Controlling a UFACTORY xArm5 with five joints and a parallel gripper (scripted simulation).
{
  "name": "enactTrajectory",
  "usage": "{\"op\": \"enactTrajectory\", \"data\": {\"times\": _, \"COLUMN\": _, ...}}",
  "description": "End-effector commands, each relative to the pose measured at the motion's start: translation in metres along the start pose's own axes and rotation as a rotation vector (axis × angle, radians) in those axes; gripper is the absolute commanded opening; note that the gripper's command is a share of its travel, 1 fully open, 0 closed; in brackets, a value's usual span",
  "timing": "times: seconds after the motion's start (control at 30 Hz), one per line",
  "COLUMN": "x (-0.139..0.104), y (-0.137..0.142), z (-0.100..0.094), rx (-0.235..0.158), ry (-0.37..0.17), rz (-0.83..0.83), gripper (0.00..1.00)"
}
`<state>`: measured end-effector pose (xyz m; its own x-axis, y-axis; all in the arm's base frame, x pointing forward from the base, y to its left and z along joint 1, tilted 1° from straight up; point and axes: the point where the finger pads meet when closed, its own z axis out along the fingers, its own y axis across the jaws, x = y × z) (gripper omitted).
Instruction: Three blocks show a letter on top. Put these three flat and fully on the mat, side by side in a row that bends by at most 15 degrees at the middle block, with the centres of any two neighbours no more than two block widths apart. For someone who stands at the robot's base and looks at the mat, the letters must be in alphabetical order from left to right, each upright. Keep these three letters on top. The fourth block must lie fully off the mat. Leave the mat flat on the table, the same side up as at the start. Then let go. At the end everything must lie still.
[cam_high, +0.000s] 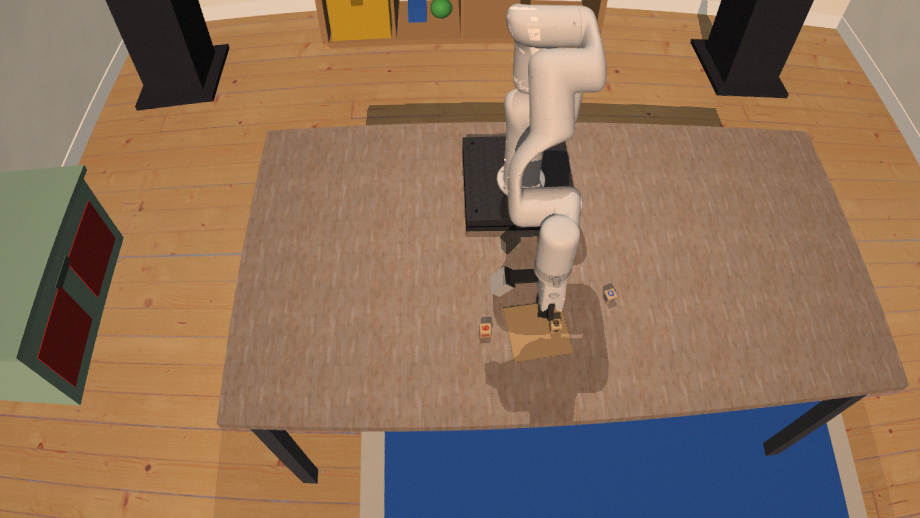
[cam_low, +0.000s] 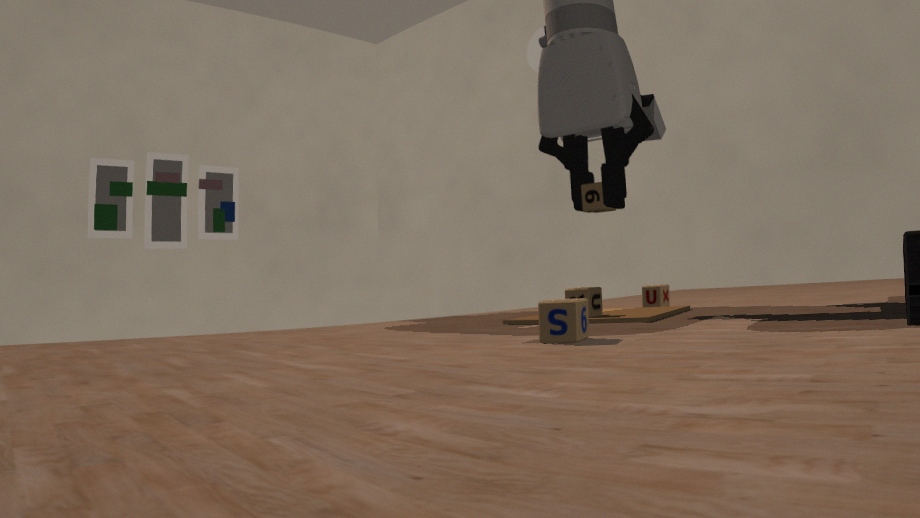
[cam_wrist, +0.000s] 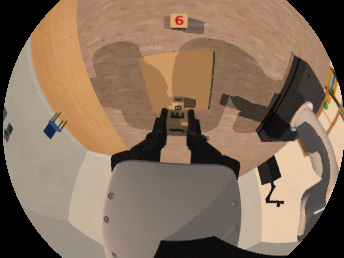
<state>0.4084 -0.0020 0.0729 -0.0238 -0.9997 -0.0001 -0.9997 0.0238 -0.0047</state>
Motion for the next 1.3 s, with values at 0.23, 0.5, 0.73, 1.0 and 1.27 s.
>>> {"op": "enactTrajectory", "data": {"times": 0.23, "x": 0.000, "y": 0.000, "z": -0.004, "rx": 0.001, "ry": 0.000, "rz": 0.000, "gripper": 0.21}}
{"op": "enactTrajectory", "data": {"times": 0.5, "x": 0.000, "y": 0.000, "z": -0.004, "rx": 0.001, "ry": 0.000, "rz": 0.000, "gripper": 0.21}}
{"op": "enactTrajectory", "data": {"times": 0.73, "x": 0.000, "y": 0.000, "z": -0.004, "rx": 0.001, "ry": 0.000, "rz": 0.000, "gripper": 0.21}}
{"op": "enactTrajectory", "data": {"times": 1.0, "x": 0.000, "y": 0.000, "z": -0.002, "rx": 0.001, "ry": 0.000, "rz": -0.003, "gripper": 0.21}}
{"op": "enactTrajectory", "data": {"times": 1.27, "x": 0.001, "y": 0.000, "z": 0.013, "rx": 0.001, "ry": 0.000, "rz": -0.013, "gripper": 0.21}}
